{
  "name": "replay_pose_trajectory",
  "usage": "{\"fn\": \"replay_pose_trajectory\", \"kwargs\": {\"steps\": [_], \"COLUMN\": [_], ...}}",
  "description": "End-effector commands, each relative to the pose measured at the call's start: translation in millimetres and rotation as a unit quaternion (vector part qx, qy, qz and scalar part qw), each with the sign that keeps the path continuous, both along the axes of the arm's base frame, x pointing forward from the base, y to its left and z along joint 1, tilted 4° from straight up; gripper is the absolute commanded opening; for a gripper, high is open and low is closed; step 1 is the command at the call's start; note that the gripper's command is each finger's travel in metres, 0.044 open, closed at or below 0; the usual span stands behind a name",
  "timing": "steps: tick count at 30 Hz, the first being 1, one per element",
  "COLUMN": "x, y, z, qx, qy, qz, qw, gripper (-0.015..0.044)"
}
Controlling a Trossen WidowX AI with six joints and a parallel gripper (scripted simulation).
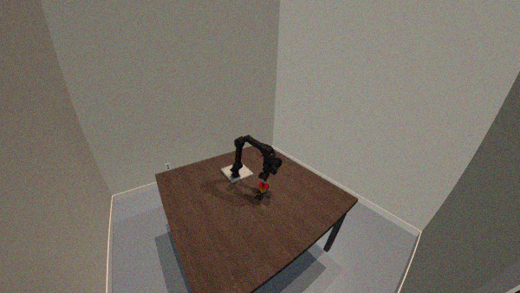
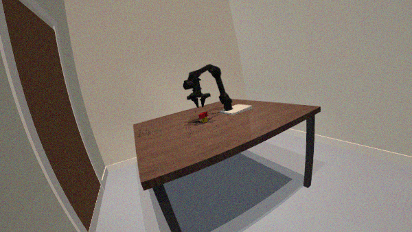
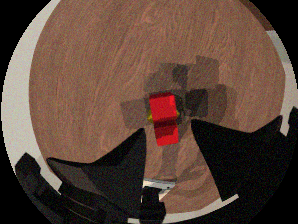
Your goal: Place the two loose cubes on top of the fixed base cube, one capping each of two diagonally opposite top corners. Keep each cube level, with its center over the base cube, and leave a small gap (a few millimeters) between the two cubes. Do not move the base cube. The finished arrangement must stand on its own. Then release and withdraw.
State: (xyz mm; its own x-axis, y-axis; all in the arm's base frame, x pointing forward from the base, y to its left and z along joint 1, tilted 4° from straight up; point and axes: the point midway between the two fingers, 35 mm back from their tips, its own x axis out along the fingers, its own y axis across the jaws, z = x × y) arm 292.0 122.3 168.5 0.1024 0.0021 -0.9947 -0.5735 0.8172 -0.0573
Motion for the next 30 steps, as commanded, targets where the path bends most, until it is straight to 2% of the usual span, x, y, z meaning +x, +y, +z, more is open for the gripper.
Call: {"fn": "replay_pose_trajectory", "kwargs": {"steps": [1,6,7,12,30], "x": [-1,-34,-43,-78,-78], "y": [2,53,64,97,97], "z": [0,-2,-3,-5,-5], "qx": [0.000,0.003,0.003,0.005,0.005], "qy": [0.000,0.003,0.003,0.004,0.004], "qz": [0.000,0.000,0.000,0.000,0.000], "qw": [1.000,1.000,1.000,1.000,1.000], "gripper": [0.0257,0.0389,0.0400,0.0400,0.0400]}}
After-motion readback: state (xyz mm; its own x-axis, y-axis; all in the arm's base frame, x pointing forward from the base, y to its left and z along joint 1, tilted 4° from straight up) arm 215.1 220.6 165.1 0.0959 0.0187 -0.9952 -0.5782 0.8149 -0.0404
